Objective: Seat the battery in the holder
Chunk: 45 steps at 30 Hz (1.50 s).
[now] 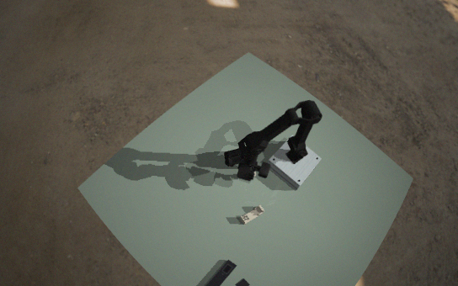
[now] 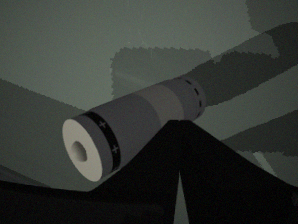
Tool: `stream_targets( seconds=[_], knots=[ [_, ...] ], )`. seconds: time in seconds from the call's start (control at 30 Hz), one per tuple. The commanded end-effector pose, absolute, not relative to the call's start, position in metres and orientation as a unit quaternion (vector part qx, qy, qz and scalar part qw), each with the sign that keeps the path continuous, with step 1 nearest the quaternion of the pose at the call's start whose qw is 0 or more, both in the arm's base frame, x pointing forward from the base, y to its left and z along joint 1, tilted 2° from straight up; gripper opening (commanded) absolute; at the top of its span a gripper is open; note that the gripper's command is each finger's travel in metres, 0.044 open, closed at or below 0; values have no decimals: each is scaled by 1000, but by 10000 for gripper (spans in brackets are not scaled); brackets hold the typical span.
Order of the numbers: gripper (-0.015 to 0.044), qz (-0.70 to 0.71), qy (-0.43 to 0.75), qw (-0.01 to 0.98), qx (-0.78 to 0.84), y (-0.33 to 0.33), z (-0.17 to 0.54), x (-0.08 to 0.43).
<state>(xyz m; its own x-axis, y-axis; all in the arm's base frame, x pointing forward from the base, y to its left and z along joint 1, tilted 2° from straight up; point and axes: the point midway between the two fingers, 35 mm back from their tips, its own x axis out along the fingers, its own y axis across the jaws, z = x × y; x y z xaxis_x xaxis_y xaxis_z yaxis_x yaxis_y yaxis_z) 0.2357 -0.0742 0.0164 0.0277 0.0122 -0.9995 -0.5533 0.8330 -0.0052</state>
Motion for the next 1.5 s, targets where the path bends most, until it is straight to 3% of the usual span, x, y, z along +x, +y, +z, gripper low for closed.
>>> stream_targets(
  seconds=[0.0,0.2,0.5,0.9,1.2,1.47],
  knots=[
    [0,208,666,688,-200,-68,15,231],
    [0,206,666,687,-203,-68,21,231],
    [0,208,666,688,-200,-65,94,226],
    [0,206,667,687,-203,-66,93,226],
    [236,-31,697,715,43,-57,62,223],
    [249,-280,639,650,300,-46,30,216]
  ],
)
